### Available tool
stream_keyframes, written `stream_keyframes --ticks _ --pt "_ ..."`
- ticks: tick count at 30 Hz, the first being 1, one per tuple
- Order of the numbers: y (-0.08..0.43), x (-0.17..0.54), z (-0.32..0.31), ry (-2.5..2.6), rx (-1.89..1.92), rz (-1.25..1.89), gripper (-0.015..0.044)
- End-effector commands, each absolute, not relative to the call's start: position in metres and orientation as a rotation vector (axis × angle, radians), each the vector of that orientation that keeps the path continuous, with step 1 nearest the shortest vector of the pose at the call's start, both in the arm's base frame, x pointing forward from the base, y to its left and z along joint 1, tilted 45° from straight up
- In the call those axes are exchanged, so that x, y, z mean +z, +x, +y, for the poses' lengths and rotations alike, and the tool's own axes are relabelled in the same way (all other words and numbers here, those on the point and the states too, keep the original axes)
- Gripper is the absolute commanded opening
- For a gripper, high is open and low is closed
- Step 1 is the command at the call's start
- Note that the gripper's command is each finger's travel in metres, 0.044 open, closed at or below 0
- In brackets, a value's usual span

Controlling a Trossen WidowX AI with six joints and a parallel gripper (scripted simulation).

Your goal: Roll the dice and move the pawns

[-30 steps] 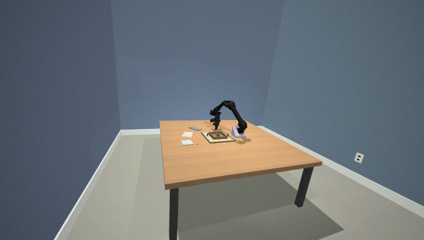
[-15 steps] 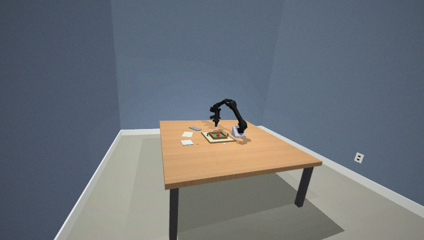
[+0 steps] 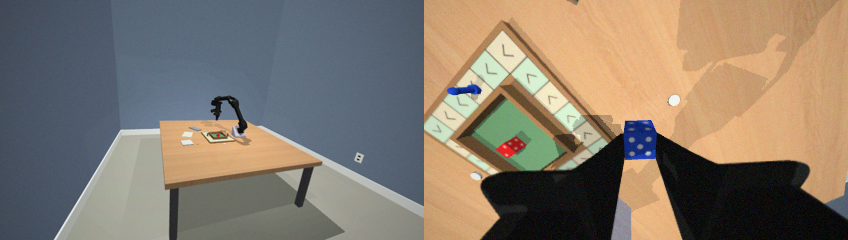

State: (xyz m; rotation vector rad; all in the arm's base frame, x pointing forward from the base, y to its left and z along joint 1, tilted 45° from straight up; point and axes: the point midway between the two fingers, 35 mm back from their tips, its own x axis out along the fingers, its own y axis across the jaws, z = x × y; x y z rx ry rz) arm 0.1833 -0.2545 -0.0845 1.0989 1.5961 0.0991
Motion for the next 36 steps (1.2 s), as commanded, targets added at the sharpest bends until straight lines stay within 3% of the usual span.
stream_keyframes --ticks 1,36 --pt "0.189 -0.076 -0.247 1.137 0.061 1.616 0.0" --pt "0.234 0.014 -0.101 1.794 -0.71 1.68 0.0"
